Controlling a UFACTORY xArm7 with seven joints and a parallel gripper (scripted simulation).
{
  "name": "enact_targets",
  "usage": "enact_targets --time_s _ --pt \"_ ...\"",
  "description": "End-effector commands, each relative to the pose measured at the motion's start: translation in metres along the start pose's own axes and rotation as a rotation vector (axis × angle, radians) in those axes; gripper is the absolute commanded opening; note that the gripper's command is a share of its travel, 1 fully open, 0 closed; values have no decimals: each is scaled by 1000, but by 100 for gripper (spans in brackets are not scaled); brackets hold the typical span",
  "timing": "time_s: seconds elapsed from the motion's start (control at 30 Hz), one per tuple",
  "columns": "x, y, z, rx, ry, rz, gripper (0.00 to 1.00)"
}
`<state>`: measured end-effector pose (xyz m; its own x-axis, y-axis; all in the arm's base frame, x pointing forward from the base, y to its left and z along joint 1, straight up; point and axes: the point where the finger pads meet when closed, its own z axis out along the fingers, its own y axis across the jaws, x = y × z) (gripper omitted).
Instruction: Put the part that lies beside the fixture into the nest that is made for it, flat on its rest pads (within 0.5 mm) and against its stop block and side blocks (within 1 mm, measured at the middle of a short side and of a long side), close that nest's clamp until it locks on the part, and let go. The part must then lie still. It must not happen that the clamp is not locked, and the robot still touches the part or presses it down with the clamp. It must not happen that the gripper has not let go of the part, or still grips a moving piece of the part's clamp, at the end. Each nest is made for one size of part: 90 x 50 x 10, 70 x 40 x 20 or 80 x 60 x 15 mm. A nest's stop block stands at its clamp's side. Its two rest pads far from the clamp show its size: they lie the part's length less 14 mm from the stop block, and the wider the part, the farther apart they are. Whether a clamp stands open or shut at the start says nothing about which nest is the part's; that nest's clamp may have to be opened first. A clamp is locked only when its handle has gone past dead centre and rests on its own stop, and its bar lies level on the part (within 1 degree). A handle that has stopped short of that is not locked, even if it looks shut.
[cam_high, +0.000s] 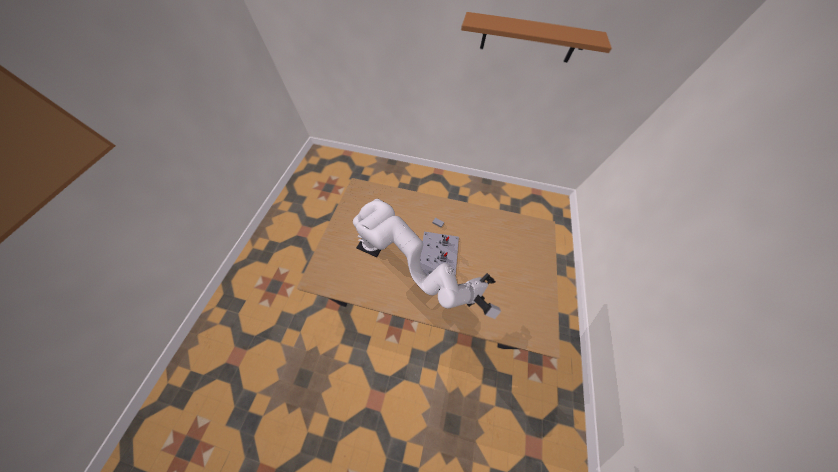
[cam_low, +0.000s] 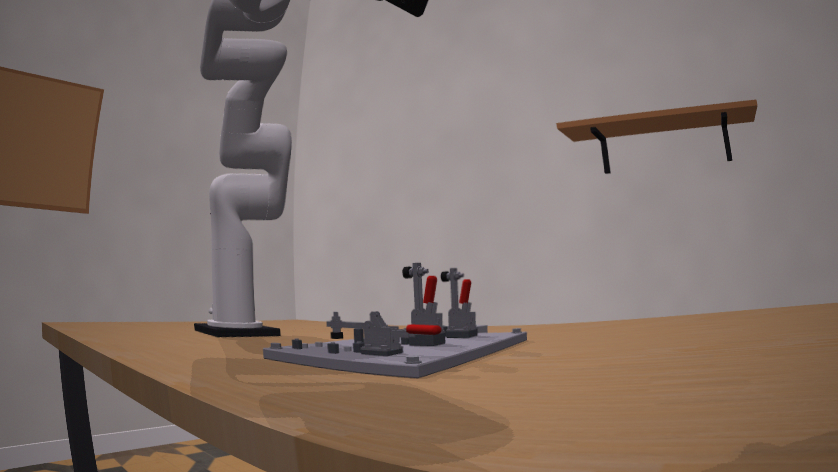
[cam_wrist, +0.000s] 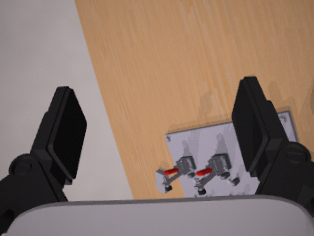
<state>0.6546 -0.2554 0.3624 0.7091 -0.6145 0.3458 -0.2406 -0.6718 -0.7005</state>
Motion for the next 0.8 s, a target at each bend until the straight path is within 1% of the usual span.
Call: enact_targets --time_s 0.0,0.6,0.67,0.7,0.77 --pt "1 -2 -2 1 4 -4 100" --pt "0 -3 -1 -2 0 -5 100" --pt "-11 -5 4 -19 -23 -10 100" --pt "-22 -8 8 -35 -45 -16 100" --pt "-56 -14 21 -84 -110 -38 100"
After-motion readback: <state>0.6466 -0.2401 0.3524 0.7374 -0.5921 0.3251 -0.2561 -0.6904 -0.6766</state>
